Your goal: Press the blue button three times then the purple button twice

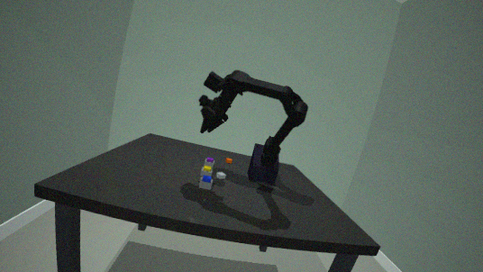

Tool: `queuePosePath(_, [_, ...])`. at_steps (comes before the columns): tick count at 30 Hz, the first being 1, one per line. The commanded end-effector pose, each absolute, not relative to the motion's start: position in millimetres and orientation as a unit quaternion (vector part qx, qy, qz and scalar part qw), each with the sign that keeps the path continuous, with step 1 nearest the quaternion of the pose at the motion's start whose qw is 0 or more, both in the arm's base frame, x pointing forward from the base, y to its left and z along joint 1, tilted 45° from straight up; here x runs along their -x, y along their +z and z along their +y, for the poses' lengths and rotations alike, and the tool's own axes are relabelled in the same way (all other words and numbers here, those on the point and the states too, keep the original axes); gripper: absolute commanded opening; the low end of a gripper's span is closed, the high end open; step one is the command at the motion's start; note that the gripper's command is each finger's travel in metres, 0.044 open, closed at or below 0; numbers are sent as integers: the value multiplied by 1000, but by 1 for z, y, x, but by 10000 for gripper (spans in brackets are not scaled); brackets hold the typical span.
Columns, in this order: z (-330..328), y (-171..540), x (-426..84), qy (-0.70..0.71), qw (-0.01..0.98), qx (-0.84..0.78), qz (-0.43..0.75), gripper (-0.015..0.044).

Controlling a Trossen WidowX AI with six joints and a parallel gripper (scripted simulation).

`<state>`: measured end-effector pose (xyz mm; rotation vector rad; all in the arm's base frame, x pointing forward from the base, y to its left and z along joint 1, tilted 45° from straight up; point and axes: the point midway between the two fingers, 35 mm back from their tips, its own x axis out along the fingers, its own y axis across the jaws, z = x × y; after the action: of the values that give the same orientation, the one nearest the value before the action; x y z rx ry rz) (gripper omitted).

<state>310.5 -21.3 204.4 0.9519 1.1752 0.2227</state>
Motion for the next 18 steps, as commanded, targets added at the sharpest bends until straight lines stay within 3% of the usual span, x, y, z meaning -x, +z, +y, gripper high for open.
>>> queuePosePath(1, [46, 192, -295, 196, 693, -345, 603, 400])
queuePosePath(10, [72, 189, -284, 236, 677, -307, 626, 400])
queuePosePath(18, [115, 146, -290, 237, 677, -308, 625, 190])
